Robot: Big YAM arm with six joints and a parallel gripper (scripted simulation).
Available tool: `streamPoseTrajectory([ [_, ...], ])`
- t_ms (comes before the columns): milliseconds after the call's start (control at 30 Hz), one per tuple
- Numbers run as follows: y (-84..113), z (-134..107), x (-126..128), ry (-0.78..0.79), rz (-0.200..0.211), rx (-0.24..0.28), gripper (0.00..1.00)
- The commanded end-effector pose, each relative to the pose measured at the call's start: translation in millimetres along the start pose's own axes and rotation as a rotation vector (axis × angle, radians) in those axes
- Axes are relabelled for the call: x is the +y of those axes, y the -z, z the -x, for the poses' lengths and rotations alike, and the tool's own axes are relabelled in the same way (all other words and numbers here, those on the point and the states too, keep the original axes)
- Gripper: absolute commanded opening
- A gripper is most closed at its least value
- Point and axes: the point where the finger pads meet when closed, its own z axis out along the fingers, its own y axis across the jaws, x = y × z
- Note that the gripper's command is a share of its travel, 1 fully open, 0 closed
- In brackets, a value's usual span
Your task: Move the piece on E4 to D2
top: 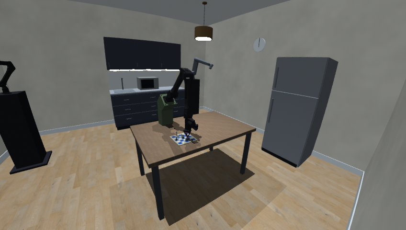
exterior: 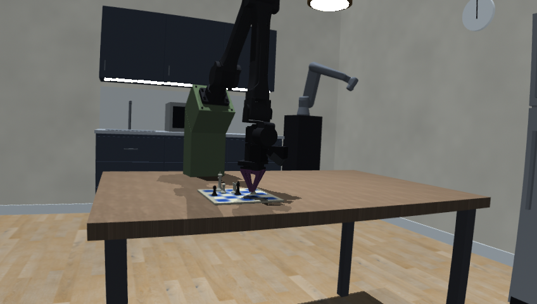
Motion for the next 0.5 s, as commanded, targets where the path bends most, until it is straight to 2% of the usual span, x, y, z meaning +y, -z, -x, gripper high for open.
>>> streamPoseTrajectory([
  [0,-1.1,12,-8,-0.006,-0.023,-0.027,0.00],
  [33,-1.1,12,-8,-0.006,-0.023,-0.027,0.00],
  [67,11.2,21,-15,-0.004,-0.046,-0.052,0.00],
  [133,9.9,24,-17,-0.004,-0.049,-0.056,0.00],
  [267,4.1,13,-8,-0.005,-0.026,-0.031,0.00],
  [467,4.1,13,-8,-0.005,-0.026,-0.031,0.00],
])
